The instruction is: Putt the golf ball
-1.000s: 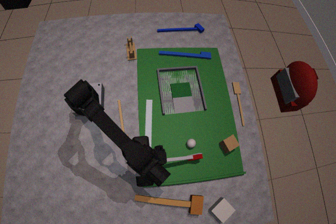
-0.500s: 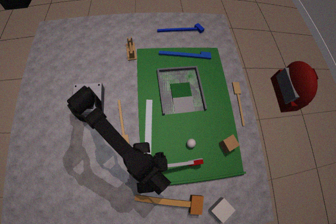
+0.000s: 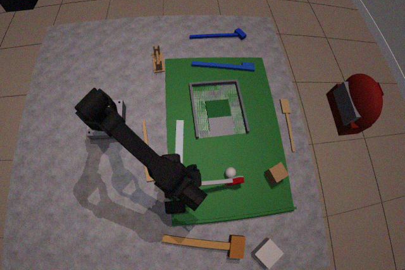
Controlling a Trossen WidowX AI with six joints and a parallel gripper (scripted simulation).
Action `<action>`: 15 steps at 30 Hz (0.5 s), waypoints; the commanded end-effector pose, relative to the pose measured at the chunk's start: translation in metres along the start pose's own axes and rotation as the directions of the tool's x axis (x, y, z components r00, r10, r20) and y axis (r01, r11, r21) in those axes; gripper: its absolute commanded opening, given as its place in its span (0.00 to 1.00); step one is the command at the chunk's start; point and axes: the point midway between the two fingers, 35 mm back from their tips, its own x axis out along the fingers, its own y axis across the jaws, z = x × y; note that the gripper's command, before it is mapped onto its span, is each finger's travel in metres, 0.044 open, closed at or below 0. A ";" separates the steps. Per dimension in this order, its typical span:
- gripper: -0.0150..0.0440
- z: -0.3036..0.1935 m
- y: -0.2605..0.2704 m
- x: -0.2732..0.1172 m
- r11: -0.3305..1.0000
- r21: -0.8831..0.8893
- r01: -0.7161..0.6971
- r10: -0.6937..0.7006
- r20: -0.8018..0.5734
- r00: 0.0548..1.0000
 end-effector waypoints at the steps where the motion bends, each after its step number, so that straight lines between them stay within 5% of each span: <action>1: 0.25 -0.002 0.055 0.001 1.000 -0.009 -0.001 0.001 0.004 1.000; 15: 0.25 -0.005 0.074 -0.026 1.000 -0.010 -0.001 0.001 0.005 1.000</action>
